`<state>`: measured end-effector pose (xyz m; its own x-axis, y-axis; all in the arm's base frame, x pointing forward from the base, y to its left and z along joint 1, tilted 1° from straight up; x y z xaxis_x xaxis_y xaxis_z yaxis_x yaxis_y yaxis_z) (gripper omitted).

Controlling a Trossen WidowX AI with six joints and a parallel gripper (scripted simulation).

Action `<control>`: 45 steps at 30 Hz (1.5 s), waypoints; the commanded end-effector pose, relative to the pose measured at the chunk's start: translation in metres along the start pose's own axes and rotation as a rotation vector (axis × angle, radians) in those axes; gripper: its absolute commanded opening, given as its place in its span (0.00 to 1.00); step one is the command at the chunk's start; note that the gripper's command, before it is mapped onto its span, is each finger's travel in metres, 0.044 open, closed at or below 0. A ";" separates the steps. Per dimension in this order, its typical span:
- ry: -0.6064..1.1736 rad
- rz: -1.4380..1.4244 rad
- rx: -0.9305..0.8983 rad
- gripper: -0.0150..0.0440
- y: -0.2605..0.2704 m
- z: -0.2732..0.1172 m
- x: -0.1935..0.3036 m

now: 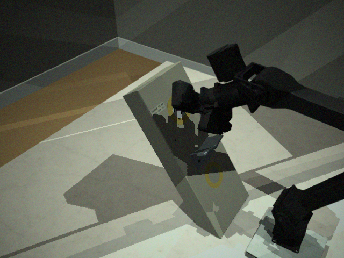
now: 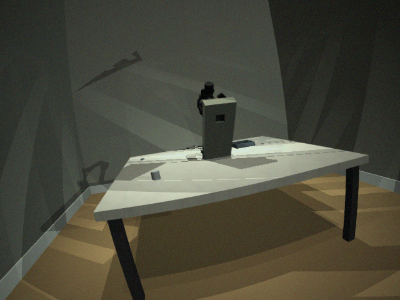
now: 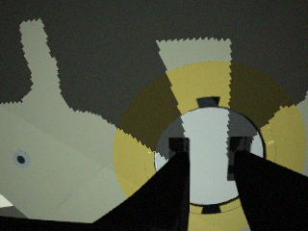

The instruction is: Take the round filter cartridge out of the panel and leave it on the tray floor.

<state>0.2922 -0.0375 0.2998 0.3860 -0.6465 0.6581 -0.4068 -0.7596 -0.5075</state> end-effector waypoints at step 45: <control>0.000 0.003 -0.005 0.41 0.001 0.014 0.000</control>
<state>0.3003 -0.0388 0.2959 0.3809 -0.6454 0.6621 -0.4070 -0.7600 -0.5067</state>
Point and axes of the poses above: the point midway between the two fingers, 35 mm back from their tips, its own z axis out along the fingers, its own y axis across the jaws, x = y × z, the point moved 2 cm from there along -z, back along the fingers, and after that the axes turned 5 degrees about -z, right-handed, at the moved point
